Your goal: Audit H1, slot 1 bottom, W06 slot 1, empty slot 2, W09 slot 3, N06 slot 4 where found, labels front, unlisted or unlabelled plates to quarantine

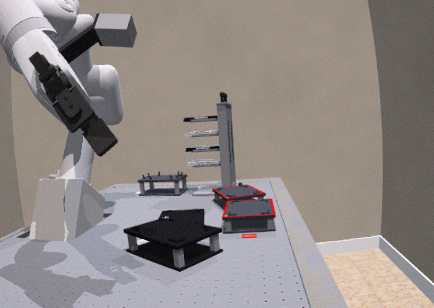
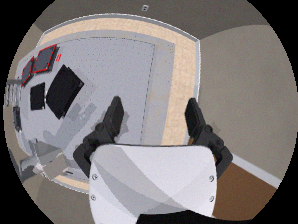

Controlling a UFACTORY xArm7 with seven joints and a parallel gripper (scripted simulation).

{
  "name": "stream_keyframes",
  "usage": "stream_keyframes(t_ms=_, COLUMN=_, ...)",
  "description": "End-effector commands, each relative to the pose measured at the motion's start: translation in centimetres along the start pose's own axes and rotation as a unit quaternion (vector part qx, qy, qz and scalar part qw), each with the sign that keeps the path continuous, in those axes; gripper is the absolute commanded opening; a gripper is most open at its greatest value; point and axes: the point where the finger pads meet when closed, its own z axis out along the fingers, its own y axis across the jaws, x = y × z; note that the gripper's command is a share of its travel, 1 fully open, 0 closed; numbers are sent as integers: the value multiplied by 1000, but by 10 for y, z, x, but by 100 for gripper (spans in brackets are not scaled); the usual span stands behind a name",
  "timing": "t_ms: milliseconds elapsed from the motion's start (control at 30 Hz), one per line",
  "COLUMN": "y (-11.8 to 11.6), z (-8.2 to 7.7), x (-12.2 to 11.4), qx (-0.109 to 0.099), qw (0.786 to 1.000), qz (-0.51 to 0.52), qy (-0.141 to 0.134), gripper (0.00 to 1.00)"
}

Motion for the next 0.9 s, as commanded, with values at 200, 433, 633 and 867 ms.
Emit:
stream_keyframes(t_ms=200, y=2, z=-2, x=2, qx=-2, qw=1000, qz=-1, qy=0, gripper=100)
stream_keyframes(t_ms=433, y=2, z=-2, x=2, qx=-2, qw=1000, qz=-1, qy=0, gripper=100)
stream_keyframes(t_ms=633, y=5, z=-10, x=7, qx=-2, qw=1000, qz=-1, qy=0, gripper=100)
stream_keyframes(t_ms=867, y=13, z=-27, x=21, qx=-2, qw=1000, qz=-1, qy=0, gripper=100)
